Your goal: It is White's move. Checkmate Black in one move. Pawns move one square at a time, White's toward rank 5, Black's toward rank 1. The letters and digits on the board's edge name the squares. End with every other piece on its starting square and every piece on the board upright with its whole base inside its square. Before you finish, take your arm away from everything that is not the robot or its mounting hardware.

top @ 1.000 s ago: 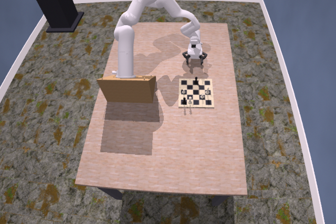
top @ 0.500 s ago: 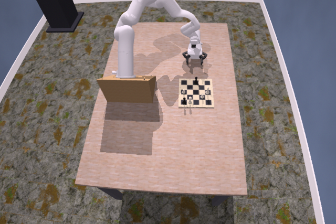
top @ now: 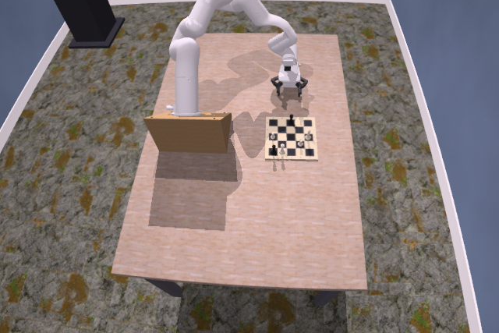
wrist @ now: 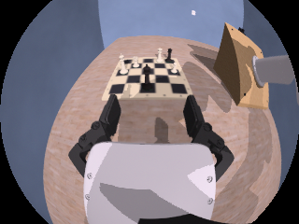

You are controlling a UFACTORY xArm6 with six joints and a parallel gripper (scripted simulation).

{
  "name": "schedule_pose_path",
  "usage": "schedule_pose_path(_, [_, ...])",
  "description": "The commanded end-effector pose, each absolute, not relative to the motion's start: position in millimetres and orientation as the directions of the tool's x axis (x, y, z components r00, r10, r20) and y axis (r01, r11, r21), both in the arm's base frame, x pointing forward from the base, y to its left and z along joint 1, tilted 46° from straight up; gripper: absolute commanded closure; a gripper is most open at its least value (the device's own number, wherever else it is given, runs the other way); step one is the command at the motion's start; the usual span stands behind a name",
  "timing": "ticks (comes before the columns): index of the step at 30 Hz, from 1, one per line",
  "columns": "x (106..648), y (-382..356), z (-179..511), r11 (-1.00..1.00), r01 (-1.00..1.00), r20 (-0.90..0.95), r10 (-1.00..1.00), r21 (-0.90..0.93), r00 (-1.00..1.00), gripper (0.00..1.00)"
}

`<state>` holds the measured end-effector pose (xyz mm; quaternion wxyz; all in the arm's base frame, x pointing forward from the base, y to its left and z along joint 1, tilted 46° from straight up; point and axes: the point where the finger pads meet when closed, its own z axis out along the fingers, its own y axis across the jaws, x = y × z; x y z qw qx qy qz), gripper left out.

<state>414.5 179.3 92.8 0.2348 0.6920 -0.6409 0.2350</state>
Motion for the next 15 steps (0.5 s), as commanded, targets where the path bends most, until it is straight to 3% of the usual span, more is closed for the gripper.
schedule_pose_path(1, [415, 179, 94, -0.067, -0.998, 0.625, -0.777, 0.022, 0.066, 0.00])
schedule_pose_path(15, [418, 149, 124, -0.066, -0.998, 0.625, -0.778, 0.021, 0.065, 0.00])
